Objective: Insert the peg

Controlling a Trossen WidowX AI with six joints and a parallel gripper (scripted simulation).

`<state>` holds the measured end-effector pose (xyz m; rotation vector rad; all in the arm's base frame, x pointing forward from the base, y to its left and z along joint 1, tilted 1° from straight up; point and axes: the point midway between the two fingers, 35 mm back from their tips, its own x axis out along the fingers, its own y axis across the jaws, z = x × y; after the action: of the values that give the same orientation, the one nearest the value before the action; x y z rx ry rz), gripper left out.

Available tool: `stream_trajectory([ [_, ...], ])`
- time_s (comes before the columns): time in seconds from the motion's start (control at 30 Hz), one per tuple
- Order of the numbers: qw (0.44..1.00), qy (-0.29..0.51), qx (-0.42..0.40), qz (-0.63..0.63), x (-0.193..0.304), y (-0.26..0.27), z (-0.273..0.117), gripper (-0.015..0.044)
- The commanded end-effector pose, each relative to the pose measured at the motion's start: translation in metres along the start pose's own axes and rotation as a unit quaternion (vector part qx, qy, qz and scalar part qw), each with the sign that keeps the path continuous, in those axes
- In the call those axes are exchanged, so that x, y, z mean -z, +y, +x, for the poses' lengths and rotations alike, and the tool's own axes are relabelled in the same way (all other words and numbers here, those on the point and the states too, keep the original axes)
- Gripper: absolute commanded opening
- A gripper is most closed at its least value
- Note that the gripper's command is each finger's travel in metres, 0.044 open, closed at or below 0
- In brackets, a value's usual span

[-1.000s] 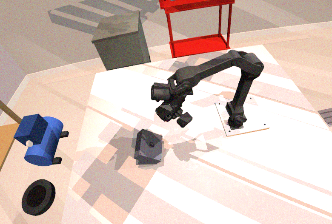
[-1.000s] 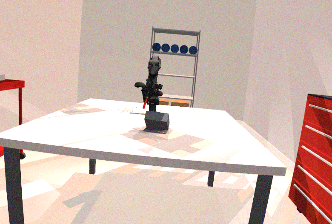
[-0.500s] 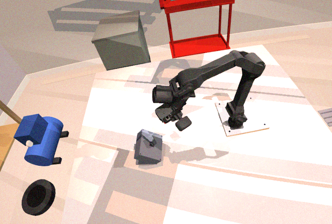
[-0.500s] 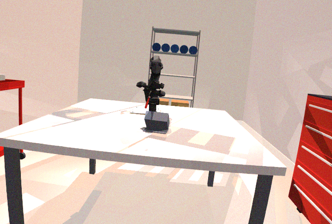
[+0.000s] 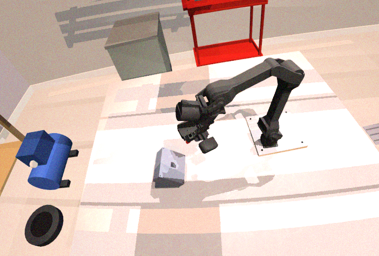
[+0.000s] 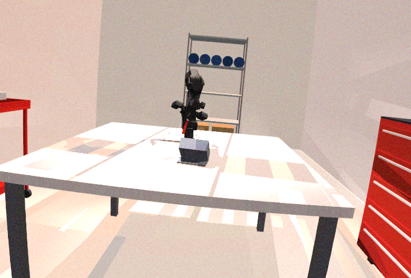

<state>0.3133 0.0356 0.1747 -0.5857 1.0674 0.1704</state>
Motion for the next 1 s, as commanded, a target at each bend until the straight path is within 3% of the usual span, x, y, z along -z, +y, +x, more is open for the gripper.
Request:
stream_trajectory([
  [0.0,1.0,-0.006,0.004,0.017,-0.002,0.003,-0.001,0.0],
  [0.97,0.99,-0.057,0.01,0.129,-0.017,0.024,-0.012,0.0],
])
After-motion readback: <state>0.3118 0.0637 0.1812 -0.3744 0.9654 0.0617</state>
